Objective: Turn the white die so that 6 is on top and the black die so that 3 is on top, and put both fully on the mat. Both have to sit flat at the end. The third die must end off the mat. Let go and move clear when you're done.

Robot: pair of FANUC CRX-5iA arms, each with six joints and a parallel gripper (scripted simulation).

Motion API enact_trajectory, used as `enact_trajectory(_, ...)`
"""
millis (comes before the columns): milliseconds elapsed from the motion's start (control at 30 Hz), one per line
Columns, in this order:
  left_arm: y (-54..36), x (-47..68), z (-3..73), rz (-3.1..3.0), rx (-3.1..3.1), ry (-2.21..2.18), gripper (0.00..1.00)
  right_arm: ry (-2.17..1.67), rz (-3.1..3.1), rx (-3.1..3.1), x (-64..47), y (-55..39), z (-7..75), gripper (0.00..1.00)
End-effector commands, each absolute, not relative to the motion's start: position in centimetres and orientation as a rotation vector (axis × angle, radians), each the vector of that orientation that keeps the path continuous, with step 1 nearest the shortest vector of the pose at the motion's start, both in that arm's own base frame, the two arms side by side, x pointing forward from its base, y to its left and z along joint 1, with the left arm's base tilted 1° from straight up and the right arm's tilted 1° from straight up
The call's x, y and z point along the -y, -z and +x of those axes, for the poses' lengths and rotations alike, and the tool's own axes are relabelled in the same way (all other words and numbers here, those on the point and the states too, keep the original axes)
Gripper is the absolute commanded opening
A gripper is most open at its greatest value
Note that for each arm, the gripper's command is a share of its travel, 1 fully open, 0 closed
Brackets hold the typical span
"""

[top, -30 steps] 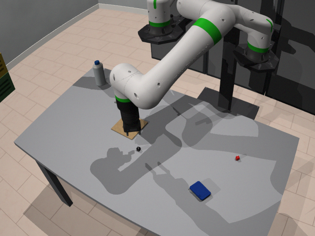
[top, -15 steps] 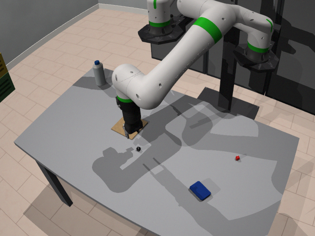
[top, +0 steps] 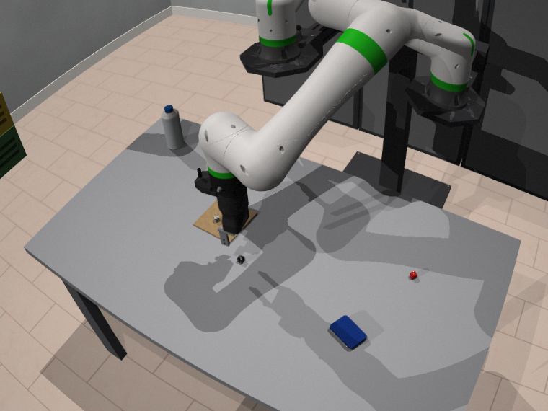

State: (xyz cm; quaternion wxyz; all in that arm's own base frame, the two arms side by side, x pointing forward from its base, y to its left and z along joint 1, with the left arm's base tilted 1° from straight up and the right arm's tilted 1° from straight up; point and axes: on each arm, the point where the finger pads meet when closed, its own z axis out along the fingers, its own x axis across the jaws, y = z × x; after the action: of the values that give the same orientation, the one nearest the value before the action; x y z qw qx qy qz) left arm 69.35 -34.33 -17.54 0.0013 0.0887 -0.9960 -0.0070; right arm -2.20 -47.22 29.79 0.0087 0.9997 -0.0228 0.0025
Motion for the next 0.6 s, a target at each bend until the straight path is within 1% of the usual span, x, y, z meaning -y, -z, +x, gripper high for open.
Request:
enact_trajectory(0,17.63,34.31,69.49,0.551,3.100,0.029,1.00,-0.007,3.121,0.071,47.24,-29.88,-2.21,1.00)
enact_trajectory(133,17.75,34.23,69.50,0.666,3.078,0.029,1.00,-0.007,3.121,0.071,47.24,-29.88,-2.21,1.00)
enact_trajectory(200,17.97,34.06,69.50,0.868,3.029,0.028,1.00,-0.007,3.121,0.071,47.24,-29.88,-2.21,1.00)
enact_trajectory(567,18.61,33.33,69.30,1.445,2.803,0.024,1.00,-0.007,3.121,0.071,47.24,-29.88,-2.21,1.00)
